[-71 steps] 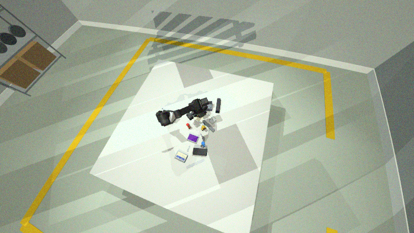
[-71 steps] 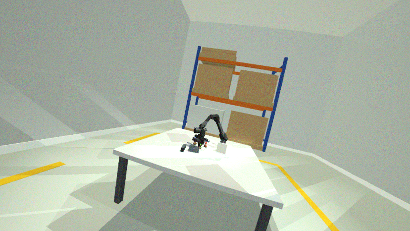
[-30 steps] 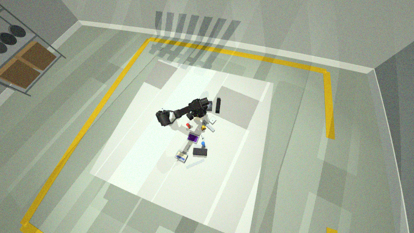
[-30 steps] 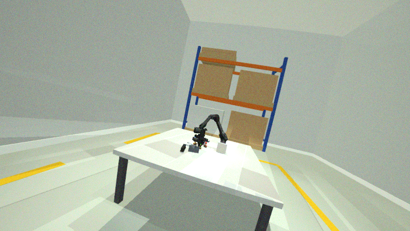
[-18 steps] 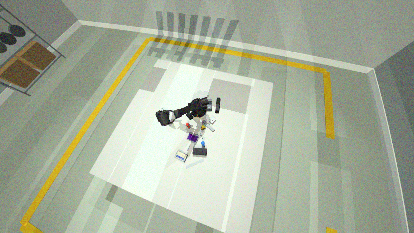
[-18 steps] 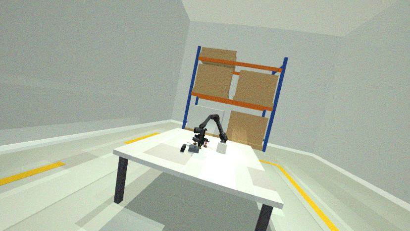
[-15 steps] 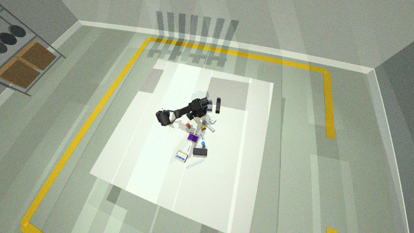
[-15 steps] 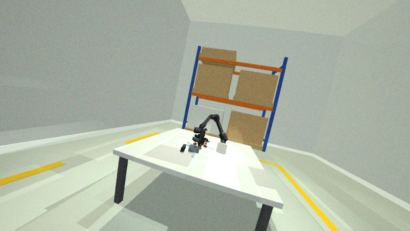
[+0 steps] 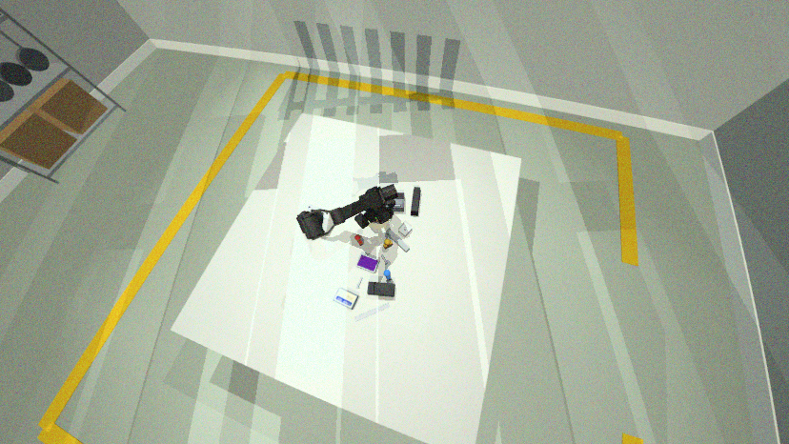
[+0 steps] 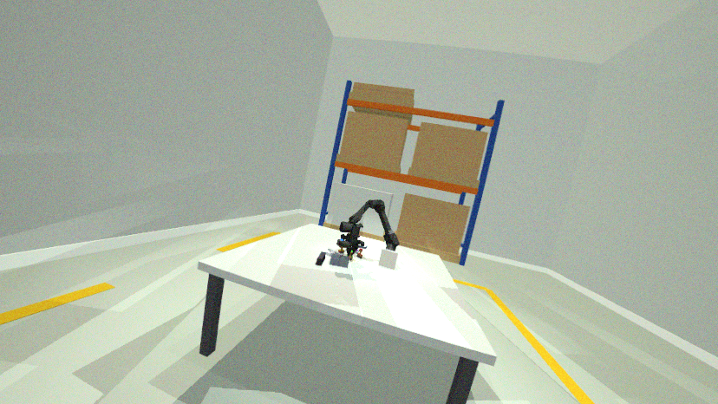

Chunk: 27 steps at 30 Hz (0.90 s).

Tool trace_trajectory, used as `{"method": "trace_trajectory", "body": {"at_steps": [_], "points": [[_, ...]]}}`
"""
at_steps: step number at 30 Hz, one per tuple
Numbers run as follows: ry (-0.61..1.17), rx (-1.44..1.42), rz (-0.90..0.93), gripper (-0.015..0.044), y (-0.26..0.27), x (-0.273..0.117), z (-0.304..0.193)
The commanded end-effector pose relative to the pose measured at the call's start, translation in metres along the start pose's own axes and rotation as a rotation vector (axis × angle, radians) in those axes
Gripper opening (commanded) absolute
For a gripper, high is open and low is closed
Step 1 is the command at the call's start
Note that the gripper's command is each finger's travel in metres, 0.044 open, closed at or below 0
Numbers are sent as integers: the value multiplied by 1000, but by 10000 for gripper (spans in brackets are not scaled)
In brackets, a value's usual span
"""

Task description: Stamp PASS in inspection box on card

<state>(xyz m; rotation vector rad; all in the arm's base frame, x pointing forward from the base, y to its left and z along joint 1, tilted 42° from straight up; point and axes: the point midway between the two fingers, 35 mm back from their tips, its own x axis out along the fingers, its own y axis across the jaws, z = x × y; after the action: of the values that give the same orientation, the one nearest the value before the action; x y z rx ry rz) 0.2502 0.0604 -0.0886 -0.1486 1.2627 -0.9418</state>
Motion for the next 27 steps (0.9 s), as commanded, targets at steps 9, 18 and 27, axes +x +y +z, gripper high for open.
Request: {"method": "trace_trajectory", "body": {"at_steps": [9, 18, 27], "points": [[3, 9, 7, 0, 2, -18, 1], [3, 8, 8, 0, 3, -32, 2], [4, 8, 8, 0, 2, -47, 1]]}}
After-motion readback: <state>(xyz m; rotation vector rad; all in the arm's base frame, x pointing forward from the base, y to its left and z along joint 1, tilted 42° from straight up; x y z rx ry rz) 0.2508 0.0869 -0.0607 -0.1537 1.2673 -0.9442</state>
